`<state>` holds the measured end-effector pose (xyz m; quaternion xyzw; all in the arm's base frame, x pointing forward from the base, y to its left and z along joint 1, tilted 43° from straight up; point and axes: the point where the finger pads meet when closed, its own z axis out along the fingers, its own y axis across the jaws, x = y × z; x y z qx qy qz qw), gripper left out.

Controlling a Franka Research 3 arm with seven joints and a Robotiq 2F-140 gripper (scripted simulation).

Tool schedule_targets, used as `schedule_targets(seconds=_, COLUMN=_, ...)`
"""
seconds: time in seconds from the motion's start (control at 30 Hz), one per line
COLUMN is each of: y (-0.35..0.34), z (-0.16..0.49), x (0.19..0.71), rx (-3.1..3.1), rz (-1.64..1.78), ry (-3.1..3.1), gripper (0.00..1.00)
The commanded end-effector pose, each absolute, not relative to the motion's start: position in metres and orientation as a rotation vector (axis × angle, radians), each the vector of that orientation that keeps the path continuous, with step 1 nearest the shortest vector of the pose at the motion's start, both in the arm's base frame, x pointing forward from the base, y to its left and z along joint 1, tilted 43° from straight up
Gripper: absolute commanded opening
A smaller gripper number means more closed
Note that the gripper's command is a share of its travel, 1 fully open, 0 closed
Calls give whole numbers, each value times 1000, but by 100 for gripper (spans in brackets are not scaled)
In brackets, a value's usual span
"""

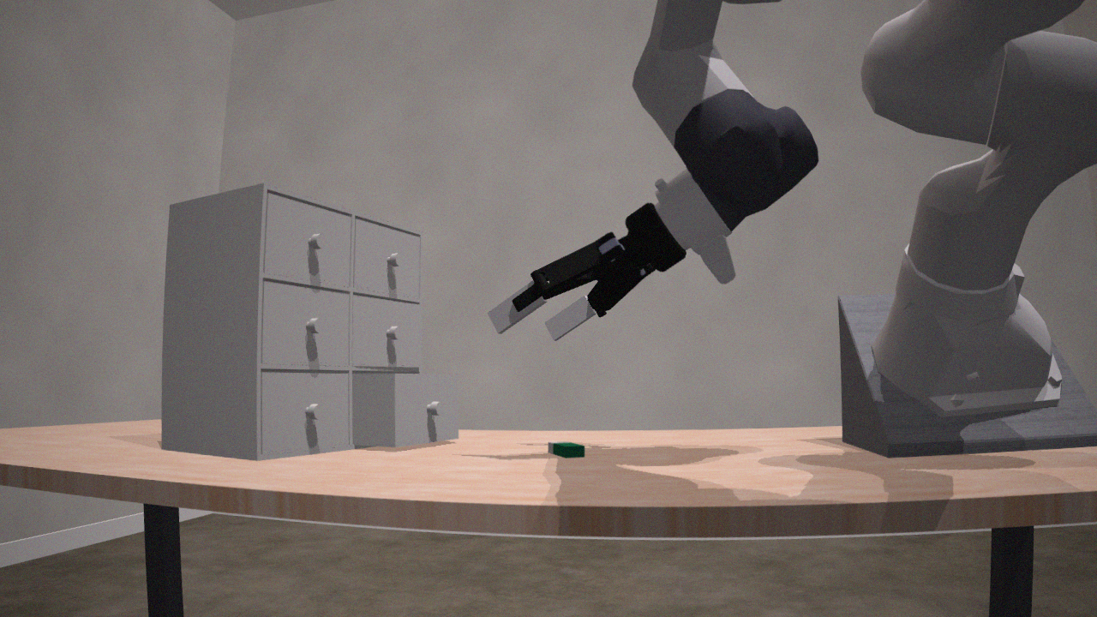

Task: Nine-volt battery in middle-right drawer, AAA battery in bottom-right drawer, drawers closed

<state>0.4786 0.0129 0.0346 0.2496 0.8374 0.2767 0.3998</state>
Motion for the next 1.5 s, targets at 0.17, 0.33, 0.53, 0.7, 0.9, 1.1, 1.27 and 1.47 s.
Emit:
schedule_targets(seconds=0.17, y=13, z=35, x=478, rx=610, rz=709, ry=2148, gripper=100)
schedule_targets(seconds=0.33, y=11, z=37, x=478, rx=597, rz=734, ry=2199, gripper=100)
schedule_targets(seconds=0.53, y=10, z=39, x=478, rx=579, rz=765, ry=2264, gripper=100)
schedule_targets(seconds=0.7, y=7, z=42, x=478, rx=545, rz=821, ry=2376, gripper=100)
schedule_targets(seconds=0.9, y=1, z=48, x=479, rx=484, rz=911, ry=2552, gripper=100)
schedule_targets(seconds=1.1, y=-2, z=52, x=480, rx=432, rz=978, ry=2681, gripper=100)
schedule_targets(seconds=1.27, y=-7, z=56, x=480, rx=370, rz=1053, ry=2820, gripper=100)
schedule_targets(seconds=1.47, y=-10, z=60, x=480, rx=307, rz=1121, ry=2941, gripper=100)
